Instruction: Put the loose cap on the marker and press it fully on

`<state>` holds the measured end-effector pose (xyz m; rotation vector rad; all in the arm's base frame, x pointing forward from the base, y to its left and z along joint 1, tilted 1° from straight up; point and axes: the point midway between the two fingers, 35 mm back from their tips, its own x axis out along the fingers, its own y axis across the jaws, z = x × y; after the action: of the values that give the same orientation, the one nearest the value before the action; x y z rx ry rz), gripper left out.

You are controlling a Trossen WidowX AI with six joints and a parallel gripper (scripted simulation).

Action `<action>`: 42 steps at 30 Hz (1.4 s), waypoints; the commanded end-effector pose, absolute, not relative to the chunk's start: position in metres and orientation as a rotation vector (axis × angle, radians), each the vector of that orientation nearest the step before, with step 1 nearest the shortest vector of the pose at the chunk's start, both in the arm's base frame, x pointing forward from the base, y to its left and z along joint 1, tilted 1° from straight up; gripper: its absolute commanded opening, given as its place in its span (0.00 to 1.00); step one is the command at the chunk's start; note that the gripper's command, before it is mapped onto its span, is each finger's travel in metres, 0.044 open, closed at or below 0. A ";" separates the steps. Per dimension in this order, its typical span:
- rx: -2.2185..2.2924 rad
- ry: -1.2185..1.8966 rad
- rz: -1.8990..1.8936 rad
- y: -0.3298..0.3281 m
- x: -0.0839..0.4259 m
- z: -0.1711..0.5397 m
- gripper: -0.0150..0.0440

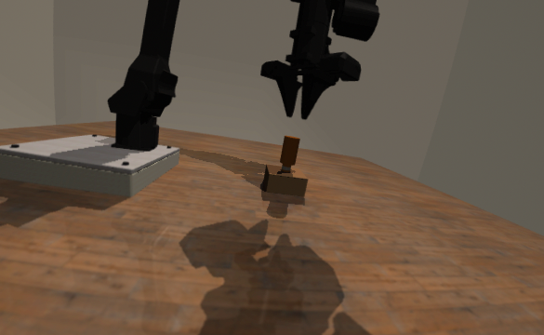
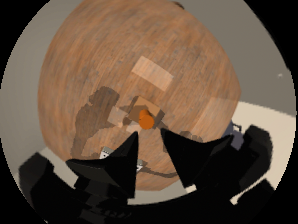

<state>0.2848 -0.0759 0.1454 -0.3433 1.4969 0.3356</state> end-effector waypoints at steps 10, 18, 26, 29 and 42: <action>0.151 1.524 -0.131 -0.076 0.284 0.140 0.25; 0.151 1.524 -0.131 -0.076 0.284 0.140 0.25; 0.151 1.524 -0.131 -0.076 0.285 0.133 0.25; 0.151 1.524 -0.131 -0.076 0.285 0.128 0.25; 0.151 1.524 -0.131 -0.076 0.285 0.110 0.25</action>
<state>0.2868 -0.0766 0.1174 0.1430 1.5165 -0.1286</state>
